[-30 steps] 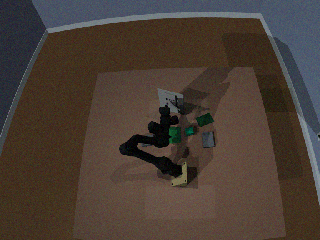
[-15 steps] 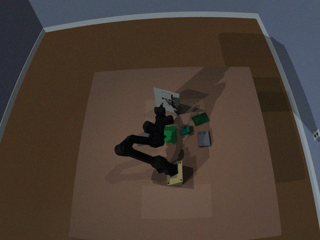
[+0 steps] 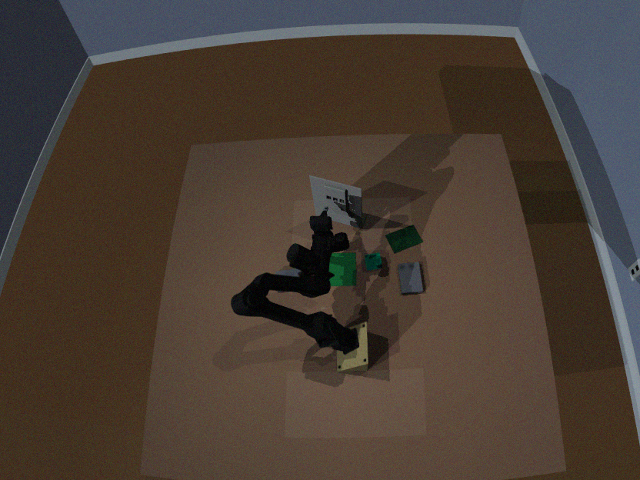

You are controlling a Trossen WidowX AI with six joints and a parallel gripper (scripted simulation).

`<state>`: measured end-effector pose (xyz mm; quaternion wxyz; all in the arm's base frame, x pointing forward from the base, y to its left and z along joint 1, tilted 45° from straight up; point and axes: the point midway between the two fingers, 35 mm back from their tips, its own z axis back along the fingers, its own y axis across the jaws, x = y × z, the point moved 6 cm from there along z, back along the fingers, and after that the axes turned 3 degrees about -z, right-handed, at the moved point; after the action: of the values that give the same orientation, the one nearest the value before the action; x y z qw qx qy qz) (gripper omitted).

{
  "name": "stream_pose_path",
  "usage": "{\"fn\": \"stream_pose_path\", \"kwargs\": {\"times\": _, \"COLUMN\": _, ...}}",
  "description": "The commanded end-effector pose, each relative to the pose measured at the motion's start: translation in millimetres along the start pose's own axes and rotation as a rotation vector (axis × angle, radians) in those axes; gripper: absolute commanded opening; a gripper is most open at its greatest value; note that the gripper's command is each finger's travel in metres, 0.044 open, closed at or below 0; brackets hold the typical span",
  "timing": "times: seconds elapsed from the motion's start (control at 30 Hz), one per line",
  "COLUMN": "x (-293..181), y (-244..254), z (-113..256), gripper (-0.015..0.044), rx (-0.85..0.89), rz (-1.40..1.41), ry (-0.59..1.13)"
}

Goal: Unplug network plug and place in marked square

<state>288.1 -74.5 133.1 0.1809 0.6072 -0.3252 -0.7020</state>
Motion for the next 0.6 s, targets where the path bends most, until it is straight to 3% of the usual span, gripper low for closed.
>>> {"fn": "stream_pose_path", "kwargs": {"times": 0.0, "x": 0.6, "y": -1.0, "z": 2.9, "gripper": 0.0, "rx": -0.001, "rz": -0.004, "ry": -0.009}}
{"fn": "stream_pose_path", "kwargs": {"times": 0.57, "x": -3.2, "y": -1.2, "z": 8.0, "gripper": 0.0, "rx": -0.002, "rz": -0.004, "ry": -0.009}}
